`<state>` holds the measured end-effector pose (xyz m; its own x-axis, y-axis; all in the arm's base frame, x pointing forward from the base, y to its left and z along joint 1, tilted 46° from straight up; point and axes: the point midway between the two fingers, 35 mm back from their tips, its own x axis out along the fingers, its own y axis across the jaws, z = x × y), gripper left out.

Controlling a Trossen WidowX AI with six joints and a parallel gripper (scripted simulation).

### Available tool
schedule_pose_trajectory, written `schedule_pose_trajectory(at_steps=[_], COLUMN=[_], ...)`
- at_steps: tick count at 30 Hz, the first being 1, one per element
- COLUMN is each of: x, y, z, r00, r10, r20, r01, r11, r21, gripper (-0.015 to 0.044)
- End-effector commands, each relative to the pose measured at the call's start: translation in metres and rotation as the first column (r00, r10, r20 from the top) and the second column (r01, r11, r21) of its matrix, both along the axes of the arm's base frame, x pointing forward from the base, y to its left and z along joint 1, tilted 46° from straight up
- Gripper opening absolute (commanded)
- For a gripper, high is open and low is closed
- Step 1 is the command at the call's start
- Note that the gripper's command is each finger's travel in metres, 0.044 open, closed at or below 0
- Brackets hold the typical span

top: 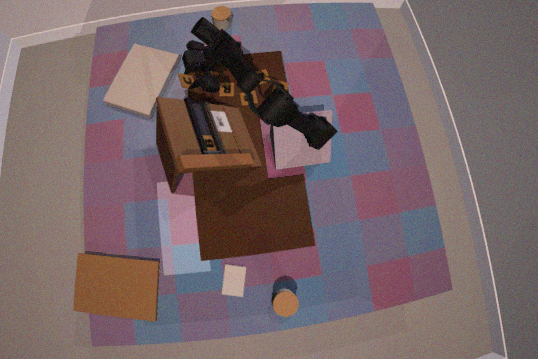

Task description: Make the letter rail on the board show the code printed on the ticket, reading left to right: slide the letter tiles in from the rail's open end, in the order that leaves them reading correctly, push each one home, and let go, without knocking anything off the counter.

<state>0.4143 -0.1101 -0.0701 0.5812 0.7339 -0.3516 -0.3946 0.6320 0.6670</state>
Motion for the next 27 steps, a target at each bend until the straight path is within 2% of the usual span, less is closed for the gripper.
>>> schedule_pose_trajectory(at_steps=[1,27], x=[-0.0021,-0.0072], y=[0.0026,0.0109], z=[0.0013,0.0098], r00=[1.0,1.0], r10=[-0.001,-0.001], r20=[-0.006,-0.006], r01=[0.001,0.001], r11=[1.0,1.0], r21=[0.007,0.008], gripper=[0.0,0.0])
